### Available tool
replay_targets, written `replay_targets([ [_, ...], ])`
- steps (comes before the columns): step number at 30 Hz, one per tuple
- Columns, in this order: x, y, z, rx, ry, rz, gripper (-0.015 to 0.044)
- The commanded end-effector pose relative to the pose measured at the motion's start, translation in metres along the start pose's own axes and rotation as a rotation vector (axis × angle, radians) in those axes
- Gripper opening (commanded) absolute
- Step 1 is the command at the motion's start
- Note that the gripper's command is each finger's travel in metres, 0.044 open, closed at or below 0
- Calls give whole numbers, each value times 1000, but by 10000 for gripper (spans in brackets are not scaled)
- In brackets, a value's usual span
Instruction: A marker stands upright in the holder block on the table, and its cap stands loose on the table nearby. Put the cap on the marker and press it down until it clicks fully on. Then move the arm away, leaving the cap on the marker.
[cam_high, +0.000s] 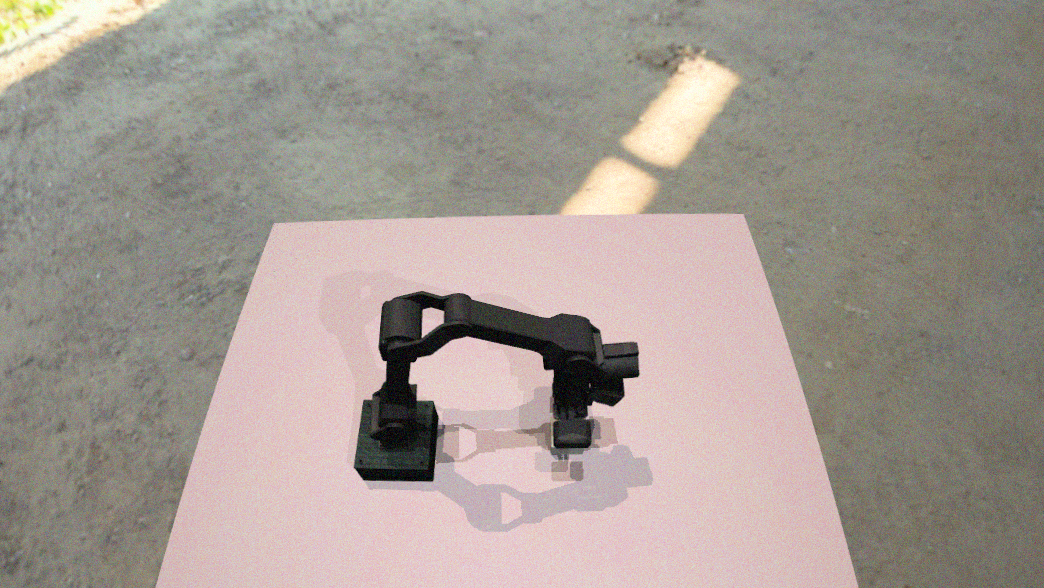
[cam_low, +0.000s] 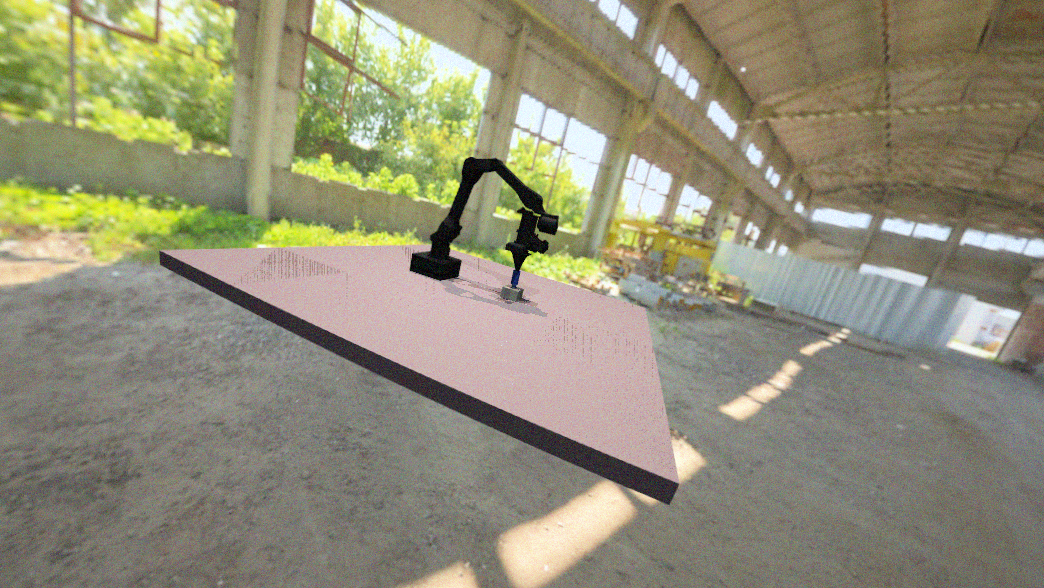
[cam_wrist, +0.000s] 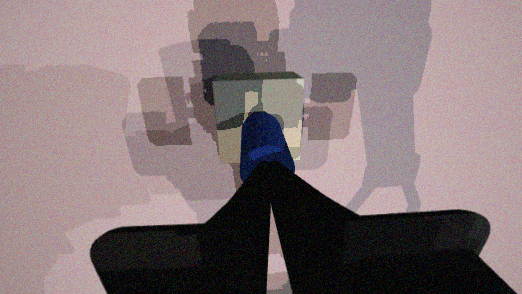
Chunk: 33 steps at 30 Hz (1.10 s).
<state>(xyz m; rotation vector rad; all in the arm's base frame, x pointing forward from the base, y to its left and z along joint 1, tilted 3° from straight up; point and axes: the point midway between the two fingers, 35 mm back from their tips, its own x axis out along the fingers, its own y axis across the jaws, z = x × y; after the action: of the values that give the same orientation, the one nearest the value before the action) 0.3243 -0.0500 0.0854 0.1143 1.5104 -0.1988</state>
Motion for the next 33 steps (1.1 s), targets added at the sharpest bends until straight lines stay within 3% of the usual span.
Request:
replay_targets([
  [1, 9, 0, 0, -6, 5, 1, 0],
  [15, 2, 0, 3, 1, -9, 2, 0],
  [22, -77, 0, 5, 1, -7, 2, 0],
  [28, -86, 0, 3, 1, -7, 2, 0],
  [33, -86, 0, 3, 1, -7, 2, 131],
])
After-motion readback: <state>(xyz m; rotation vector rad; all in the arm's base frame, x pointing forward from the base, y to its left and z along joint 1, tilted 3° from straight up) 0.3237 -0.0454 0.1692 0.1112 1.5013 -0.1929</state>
